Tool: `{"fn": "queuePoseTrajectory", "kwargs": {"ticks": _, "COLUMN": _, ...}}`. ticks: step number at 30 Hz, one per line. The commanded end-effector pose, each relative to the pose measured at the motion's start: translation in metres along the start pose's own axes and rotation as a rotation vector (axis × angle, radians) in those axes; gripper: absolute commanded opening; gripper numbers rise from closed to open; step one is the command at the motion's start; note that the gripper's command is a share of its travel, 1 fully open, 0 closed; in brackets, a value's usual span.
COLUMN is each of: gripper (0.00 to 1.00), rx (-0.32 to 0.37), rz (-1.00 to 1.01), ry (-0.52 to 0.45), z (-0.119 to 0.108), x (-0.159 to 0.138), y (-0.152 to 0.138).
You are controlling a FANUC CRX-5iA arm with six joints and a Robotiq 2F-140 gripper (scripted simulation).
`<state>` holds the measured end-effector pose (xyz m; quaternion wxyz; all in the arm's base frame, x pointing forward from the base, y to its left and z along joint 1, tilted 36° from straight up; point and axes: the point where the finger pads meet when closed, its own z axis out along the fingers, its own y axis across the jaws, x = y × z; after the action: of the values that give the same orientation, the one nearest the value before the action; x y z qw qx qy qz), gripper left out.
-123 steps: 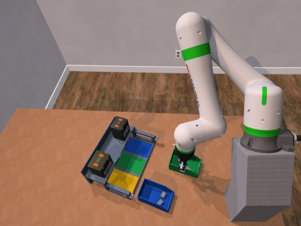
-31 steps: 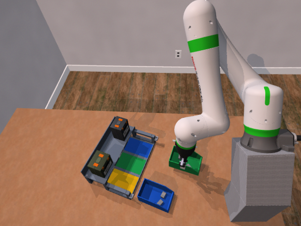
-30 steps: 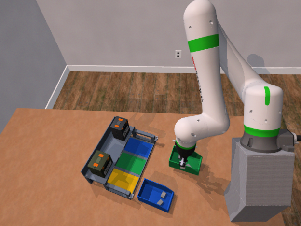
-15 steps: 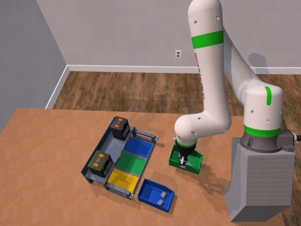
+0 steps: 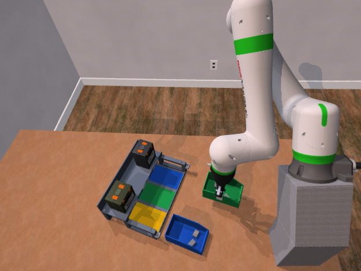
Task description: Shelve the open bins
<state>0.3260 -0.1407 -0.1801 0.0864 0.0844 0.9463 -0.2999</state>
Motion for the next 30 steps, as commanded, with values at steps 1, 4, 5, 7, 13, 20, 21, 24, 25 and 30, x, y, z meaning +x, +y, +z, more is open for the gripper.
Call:
{"fn": "queuePoseTrajectory", "kwargs": {"ticks": 1, "gripper": 0.00, "rx": 0.000, "rz": 0.000, "ry": 0.001, "z": -0.001, "x": 0.000, "y": 0.000}}
{"fn": "queuePoseTrajectory", "kwargs": {"ticks": 4, "gripper": 0.00, "rx": 0.000, "rz": 0.000, "ry": 0.001, "z": -0.004, "x": 0.000, "y": 0.000}}
{"fn": "queuePoseTrajectory", "kwargs": {"ticks": 5, "gripper": 0.00, "rx": 0.000, "rz": 0.000, "ry": 0.001, "z": -0.004, "x": 0.000, "y": 0.000}}
{"fn": "queuePoseTrajectory", "kwargs": {"ticks": 7, "gripper": 0.00, "rx": 0.000, "rz": 0.000, "ry": 0.001, "z": -0.006, "x": 0.000, "y": 0.000}}
{"fn": "queuePoseTrajectory", "kwargs": {"ticks": 13, "gripper": 0.00, "rx": 0.000, "rz": 0.000, "ry": 0.001, "z": -0.009, "x": 0.000, "y": 0.000}}
{"fn": "queuePoseTrajectory", "kwargs": {"ticks": 20, "gripper": 0.00, "rx": 0.000, "rz": 0.000, "ry": 0.001, "z": -0.012, "x": 0.000, "y": 0.000}}
{"fn": "queuePoseTrajectory", "kwargs": {"ticks": 21, "gripper": 0.00, "rx": 0.000, "rz": 0.000, "ry": 0.001, "z": -0.012, "x": 0.000, "y": 0.000}}
{"fn": "queuePoseTrajectory", "kwargs": {"ticks": 24, "gripper": 0.00, "rx": 0.000, "rz": 0.000, "ry": 0.001, "z": -0.013, "x": 0.000, "y": 0.000}}
{"fn": "queuePoseTrajectory", "kwargs": {"ticks": 25, "gripper": 0.00, "rx": 0.000, "rz": 0.000, "ry": 0.001, "z": -0.013, "x": 0.000, "y": 0.000}}
{"fn": "queuePoseTrajectory", "kwargs": {"ticks": 30, "gripper": 0.00, "rx": 0.000, "rz": 0.000, "ry": 0.001, "z": -0.014, "x": 0.000, "y": 0.000}}
